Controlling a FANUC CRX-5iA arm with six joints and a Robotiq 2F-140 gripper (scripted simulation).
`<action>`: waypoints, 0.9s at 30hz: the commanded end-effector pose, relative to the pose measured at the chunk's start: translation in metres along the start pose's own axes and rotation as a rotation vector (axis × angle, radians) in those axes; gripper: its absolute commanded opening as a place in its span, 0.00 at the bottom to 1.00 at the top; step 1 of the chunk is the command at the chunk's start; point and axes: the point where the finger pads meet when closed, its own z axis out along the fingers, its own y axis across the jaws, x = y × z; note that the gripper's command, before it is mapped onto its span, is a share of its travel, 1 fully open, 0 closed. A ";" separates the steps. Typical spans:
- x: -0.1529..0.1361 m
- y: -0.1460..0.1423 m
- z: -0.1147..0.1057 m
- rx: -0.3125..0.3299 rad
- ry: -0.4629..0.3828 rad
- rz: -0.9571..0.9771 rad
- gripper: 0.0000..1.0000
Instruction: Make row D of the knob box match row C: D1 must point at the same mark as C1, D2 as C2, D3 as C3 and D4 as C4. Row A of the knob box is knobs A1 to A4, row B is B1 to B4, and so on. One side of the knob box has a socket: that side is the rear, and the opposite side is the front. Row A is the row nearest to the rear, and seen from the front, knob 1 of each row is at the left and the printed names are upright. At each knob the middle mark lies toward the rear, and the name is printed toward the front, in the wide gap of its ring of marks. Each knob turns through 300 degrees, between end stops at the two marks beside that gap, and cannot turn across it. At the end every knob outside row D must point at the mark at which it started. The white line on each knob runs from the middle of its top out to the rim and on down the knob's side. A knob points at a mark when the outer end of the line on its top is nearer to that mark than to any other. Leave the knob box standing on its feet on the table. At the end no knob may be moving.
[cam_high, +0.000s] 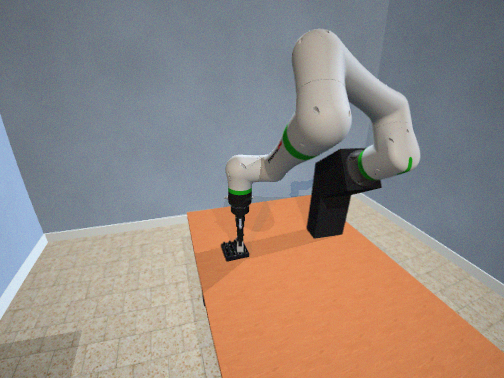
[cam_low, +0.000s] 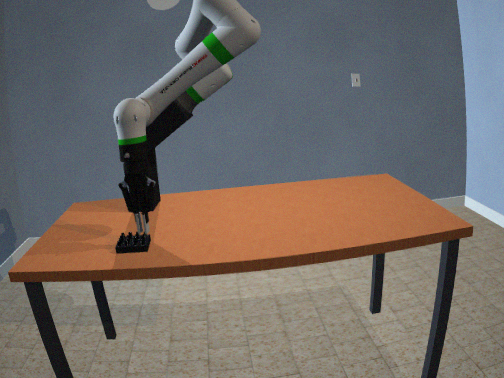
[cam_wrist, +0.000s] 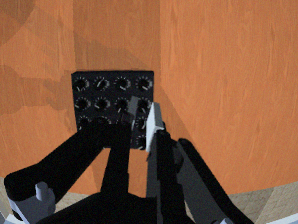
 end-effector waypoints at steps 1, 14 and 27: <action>0.000 0.000 0.000 0.000 0.000 0.000 0.12; 0.000 0.000 0.000 0.000 0.000 0.000 0.12; 0.000 0.000 0.006 0.000 0.000 0.000 0.12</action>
